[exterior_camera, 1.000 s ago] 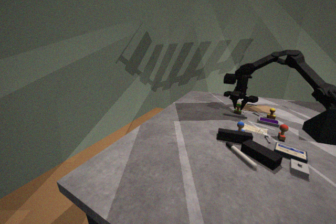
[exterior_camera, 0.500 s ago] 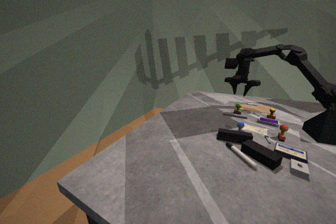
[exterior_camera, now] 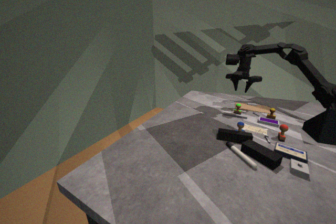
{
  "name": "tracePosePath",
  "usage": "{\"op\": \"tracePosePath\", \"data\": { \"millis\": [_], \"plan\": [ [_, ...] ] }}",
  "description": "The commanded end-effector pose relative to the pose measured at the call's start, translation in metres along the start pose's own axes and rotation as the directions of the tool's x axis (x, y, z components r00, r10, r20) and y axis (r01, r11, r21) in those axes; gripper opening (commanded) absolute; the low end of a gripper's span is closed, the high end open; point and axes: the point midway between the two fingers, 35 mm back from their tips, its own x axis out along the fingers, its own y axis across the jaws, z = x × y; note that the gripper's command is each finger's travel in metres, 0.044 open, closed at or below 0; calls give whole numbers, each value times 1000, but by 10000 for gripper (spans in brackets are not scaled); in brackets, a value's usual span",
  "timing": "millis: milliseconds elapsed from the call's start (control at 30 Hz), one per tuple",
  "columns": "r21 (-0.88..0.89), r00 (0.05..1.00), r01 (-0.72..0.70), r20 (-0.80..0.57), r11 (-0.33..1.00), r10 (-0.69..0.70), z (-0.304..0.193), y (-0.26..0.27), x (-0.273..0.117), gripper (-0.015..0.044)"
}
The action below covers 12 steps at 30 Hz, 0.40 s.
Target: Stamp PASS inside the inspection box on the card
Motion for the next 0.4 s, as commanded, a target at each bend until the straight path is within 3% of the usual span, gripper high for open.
{"op": "tracePosePath", "data": {
  "millis": [0,367],
  "plan": [
    [2,1000,1,-4,1000,-1,-1,0,-1,268],
    [0,1000,0,0,1000,0,0,0,0,268]
  ]
}}
